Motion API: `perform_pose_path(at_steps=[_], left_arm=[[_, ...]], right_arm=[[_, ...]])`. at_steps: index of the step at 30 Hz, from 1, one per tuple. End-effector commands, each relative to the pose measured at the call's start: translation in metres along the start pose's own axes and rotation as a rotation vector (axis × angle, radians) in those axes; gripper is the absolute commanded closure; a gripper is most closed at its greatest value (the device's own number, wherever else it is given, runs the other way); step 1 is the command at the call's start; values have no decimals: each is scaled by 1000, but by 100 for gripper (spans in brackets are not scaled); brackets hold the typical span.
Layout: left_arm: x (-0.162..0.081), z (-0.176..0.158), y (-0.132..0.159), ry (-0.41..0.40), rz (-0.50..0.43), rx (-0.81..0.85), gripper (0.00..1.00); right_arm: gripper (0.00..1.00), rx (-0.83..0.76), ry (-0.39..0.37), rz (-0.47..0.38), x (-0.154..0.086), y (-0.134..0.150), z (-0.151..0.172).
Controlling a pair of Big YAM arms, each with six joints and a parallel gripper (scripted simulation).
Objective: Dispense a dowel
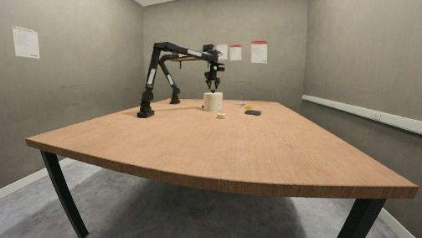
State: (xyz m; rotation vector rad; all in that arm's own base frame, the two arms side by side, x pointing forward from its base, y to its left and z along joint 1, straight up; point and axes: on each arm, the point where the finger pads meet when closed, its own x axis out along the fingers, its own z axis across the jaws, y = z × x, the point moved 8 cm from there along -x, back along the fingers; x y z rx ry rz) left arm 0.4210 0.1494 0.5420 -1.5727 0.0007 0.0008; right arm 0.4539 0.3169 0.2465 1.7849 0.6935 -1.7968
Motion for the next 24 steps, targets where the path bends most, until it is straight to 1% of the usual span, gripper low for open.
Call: perform_pose_path(at_steps=[1,2,3,8,11,12,13,16,18,19,20,24], left_arm=[[-2,-4,-6,4,-8,11,0],[-2,-4,-6,4,-8,11,0],[-2,-4,-6,4,-8,11,0],[-2,-4,-6,4,-8,11,0],[-2,-4,-6,4,-8,11,0],[0,-9,-5,13,-8,12,0],[-1,-10,-6,13,-15,15,0],[-3,-13,-12,14,-39,25,0],[-3,-13,-12,14,-39,25,0],[0,-14,-15,15,-34,19,0],[-2,-15,-10,13,-35,24,0],[1,-23,-8,16,-38,24,0]], right_arm=[[31,-3,66,8,-38,4,-7],[31,-2,41,4,-28,3,-11],[31,-3,33,3,-27,5,-12],[31,-2,31,3,-43,5,-11],[31,-2,16,1,-37,5,-8],[31,39,57,8,-55,12,0],[31,52,57,8,-46,13,1],[31,108,91,11,-50,19,2],[31,108,91,11,-50,19,2],[31,132,104,12,-52,22,2],[31,150,114,12,-51,23,2],[31,282,195,14,-59,40,5]])
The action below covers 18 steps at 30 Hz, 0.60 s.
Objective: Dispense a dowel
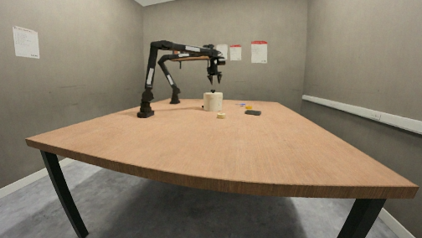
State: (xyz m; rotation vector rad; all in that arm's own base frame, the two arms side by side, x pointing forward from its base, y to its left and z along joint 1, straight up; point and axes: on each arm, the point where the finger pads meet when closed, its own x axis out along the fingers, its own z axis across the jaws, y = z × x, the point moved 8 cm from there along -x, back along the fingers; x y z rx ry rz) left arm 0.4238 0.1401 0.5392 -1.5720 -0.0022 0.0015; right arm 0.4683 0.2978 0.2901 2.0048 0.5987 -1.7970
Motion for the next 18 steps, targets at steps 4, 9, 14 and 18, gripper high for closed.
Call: perform_pose_path(at_steps=[4,9,14,18], left_arm=[[0,-21,-9,16,-39,23,0],[2,-31,-6,17,-40,23,0],[7,-35,1,15,-28,16,0],[6,-45,-1,18,-39,19,0]], right_arm=[[31,257,162,0,-22,32,-1],[31,414,274,-11,-36,55,2],[31,495,337,-23,-43,65,3],[31,624,428,-41,-56,86,9]])
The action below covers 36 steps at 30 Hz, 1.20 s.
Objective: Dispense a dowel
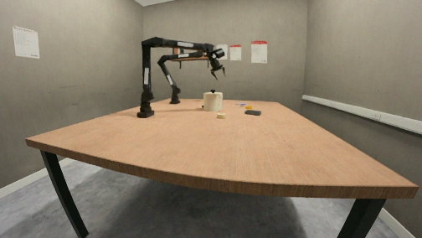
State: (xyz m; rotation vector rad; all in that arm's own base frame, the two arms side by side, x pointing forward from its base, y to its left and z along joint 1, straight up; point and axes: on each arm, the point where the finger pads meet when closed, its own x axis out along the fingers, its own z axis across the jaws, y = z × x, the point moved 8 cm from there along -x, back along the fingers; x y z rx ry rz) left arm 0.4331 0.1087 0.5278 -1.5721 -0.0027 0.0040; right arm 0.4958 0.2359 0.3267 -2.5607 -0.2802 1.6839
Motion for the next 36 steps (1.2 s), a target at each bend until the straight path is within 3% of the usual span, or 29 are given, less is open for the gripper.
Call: perform_pose_path(at_steps=[1,8,12,15,25,29,36], left_arm=[[-3,-16,-12,19,-41,19,0],[-1,-30,-7,19,-41,19,0],[4,-32,0,17,-29,13,0],[0,-41,-3,20,-40,16,0],[2,-61,4,19,-42,16,0],[6,-63,10,17,-31,13,0],[5,-79,12,20,-36,13,0]], right_arm=[[31,172,114,-20,-21,21,-16],[31,383,265,-73,-45,50,-28],[31,421,293,-96,-47,48,-28],[31,526,369,-119,-63,72,-34],[31,800,578,-249,-105,112,-39],[31,834,599,-282,-107,110,-39],[31,1018,756,-397,-145,147,-36]])
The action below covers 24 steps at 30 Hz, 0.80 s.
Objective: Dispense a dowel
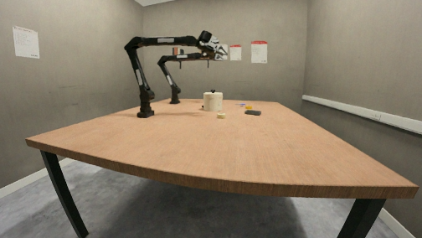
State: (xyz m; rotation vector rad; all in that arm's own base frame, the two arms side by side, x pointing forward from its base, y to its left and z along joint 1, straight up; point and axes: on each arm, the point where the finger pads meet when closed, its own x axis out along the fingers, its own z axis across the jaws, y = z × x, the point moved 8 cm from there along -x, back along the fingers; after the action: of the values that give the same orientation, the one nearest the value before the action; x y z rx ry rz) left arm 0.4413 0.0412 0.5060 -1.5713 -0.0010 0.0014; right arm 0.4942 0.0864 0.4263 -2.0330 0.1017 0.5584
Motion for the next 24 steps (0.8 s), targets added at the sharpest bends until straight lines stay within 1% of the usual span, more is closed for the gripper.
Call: perform_pose_path(at_steps=[1,6,8,10,13,17,21,24], left_arm=[[-5,-14,-11,17,-41,13,0],[-6,-24,-8,16,-42,12,0],[-6,-24,-8,16,-42,12,0],[-1,-27,-1,14,-29,9,0],[-6,-34,-4,17,-41,10,0],[-6,-41,0,15,-39,8,0],[-8,-46,0,12,-43,8,0],[-8,-47,0,11,-43,9,0]], right_arm=[[31,152,93,-91,-21,-7,-30],[31,280,160,-186,-42,-6,-49],[31,280,160,-186,-42,-6,-49],[31,323,171,-218,-45,-5,-51],[31,399,221,-284,-65,-2,-68],[31,487,258,-364,-81,1,-80],[31,523,276,-413,-92,3,-84],[31,529,279,-422,-92,4,-85]])
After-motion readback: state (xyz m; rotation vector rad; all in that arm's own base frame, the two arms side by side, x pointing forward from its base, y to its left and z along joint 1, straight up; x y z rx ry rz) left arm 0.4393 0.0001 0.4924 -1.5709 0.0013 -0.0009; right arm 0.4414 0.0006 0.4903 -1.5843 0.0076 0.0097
